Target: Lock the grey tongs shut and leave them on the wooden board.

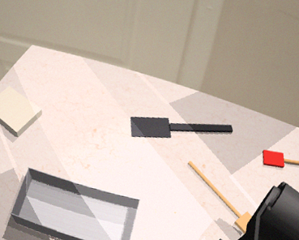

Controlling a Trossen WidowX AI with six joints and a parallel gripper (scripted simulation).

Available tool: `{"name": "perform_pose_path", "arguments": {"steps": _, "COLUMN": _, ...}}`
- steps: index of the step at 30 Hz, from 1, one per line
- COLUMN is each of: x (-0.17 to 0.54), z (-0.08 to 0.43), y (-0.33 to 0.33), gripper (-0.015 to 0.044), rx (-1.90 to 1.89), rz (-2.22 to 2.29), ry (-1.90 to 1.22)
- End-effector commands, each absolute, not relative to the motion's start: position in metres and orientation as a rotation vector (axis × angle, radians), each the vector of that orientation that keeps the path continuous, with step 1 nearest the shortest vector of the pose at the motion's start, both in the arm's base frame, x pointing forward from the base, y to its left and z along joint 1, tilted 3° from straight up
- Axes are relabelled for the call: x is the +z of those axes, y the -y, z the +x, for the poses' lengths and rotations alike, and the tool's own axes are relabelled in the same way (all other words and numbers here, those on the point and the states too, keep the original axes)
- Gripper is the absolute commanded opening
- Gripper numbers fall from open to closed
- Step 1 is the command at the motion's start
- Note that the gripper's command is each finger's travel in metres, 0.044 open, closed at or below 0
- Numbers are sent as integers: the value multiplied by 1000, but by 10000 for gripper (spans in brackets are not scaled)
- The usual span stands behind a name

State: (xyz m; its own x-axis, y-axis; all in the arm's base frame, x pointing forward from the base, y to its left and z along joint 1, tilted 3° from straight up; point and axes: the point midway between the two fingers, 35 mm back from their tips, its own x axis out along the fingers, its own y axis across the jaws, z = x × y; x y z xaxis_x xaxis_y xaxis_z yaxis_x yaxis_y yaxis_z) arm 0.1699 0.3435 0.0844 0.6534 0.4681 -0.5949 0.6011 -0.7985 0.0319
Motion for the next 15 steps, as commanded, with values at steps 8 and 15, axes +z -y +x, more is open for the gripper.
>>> {"name": "perform_pose_path", "arguments": {"steps": 8, "x": 82, "z": 179, "y": -354, "gripper": -150, "rx": -1077, "rz": 2503, "ry": -842}}
{"name": "perform_pose_path", "arguments": {"steps": 15, "x": 81, "z": 184, "y": -354, "gripper": -150, "rx": -1227, "rz": 2402, "ry": -815}}
